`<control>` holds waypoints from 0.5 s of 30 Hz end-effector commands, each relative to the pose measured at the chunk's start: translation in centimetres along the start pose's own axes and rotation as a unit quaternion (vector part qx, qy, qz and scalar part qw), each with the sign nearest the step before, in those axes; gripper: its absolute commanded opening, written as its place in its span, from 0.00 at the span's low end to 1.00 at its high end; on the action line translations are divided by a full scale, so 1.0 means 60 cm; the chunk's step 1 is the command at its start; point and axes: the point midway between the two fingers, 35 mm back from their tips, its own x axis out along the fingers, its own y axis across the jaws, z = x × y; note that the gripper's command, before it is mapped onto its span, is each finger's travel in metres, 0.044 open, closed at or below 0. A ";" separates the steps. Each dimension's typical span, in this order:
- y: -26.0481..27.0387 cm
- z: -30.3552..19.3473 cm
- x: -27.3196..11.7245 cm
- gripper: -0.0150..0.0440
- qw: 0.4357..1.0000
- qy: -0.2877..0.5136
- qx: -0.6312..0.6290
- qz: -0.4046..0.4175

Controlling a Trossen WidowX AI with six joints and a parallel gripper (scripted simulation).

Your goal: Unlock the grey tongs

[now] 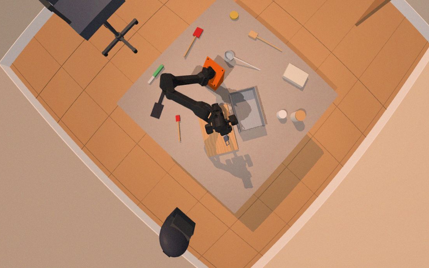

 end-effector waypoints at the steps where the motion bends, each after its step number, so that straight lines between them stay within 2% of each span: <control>1: -0.002 0.005 0.004 0.00 1.000 0.027 0.009 0.004; 15: -0.010 -0.003 0.015 0.00 0.992 0.122 0.020 -0.002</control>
